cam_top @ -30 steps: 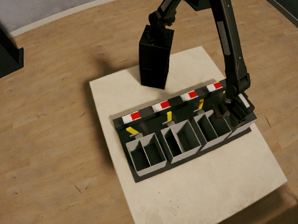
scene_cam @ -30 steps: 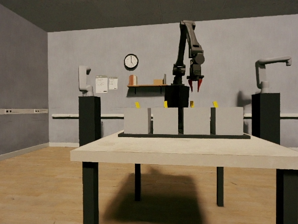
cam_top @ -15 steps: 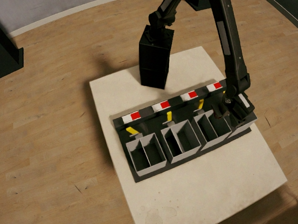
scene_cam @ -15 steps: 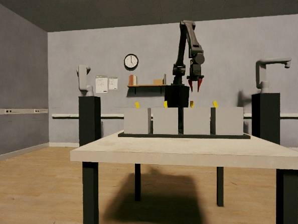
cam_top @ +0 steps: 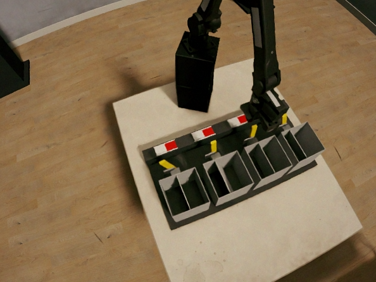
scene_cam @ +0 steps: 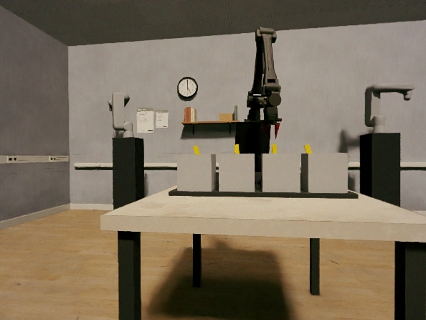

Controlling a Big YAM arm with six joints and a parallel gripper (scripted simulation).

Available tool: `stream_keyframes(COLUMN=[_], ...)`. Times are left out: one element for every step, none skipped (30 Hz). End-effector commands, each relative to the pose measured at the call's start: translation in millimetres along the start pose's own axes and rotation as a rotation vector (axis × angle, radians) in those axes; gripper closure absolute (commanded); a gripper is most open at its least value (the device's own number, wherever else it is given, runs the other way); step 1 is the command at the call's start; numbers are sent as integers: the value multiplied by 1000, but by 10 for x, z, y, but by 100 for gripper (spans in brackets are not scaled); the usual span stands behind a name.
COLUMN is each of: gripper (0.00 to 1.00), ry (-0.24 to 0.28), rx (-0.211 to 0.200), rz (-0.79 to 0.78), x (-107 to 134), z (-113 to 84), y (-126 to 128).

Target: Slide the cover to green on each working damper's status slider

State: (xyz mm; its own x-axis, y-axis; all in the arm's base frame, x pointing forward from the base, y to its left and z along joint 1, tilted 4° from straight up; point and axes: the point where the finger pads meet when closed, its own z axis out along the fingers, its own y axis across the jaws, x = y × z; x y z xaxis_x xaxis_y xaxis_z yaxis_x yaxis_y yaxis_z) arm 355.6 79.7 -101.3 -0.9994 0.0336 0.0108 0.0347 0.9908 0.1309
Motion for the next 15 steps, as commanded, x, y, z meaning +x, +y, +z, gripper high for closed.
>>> stream_keyframes(gripper=[64,64,64,64,64,64,64,64,64,64,64,64,64,64,64], ry=[-123,-123,-123,-123,-109,-79,-52,-51,-56,-66,-68,-68,-68,-68,-68], rx=[-28,-28,-28,-28,-26,-20,-15,-14,-15,-17,-18,-18,-18,-18,-18], rz=[-6,-6,-6,-6,-4,0,3,4,3,2,1,1,1,1,1], x=[-473,-473,-473,-473,-446,-333,-199,-192,-223,-278,-290,-290,-290,-289,-289], z=[-241,-241,-241,-241,-189,-126,-78,-76,-87,-107,-111,-111,-111,-109,-109], y=[111,111,111,110,98,68,36,34,42,55,58,58,58,58,58])
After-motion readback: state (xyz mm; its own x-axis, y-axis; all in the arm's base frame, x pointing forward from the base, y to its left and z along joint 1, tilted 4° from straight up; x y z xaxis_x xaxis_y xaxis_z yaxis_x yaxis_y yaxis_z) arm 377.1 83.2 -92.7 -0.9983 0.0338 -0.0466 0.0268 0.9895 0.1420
